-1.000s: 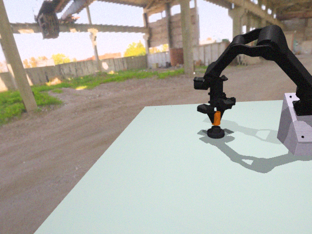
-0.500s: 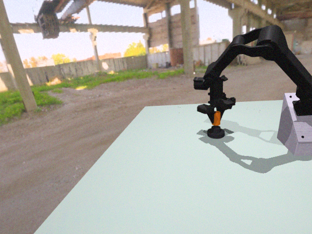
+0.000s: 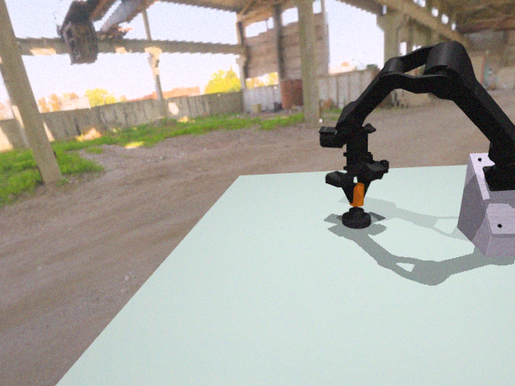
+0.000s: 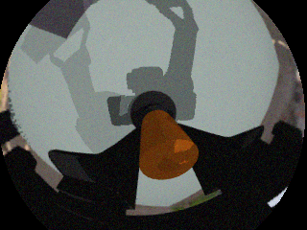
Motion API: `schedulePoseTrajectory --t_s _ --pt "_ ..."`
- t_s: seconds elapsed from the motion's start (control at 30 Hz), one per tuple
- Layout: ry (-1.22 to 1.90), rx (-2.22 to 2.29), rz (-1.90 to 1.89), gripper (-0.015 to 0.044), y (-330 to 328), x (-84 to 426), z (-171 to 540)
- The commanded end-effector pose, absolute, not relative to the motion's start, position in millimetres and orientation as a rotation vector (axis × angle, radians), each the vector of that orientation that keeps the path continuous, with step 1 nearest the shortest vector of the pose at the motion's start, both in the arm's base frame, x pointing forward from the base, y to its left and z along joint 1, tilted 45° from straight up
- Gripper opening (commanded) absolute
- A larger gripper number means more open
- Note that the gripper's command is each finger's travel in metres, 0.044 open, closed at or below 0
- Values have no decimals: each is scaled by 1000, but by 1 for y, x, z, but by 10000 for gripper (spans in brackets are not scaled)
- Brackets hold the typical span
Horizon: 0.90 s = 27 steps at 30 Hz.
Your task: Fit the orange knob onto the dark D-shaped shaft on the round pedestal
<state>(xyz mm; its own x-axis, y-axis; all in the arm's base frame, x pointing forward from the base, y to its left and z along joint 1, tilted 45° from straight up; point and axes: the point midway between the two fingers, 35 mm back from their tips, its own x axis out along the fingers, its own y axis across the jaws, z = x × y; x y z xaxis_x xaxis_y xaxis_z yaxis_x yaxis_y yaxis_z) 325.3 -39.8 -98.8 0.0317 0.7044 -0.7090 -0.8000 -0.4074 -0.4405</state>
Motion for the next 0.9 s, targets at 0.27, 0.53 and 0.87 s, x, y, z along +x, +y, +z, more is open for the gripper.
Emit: schedulePoseTrajectory --t_s 0.27,0.53,0.87 --pt "-54 -1276 1685 0 -40 325 -99" --pt "-54 -1276 1685 0 -38 326 -100" --pt "-54 -1276 1685 0 -38 326 -101"
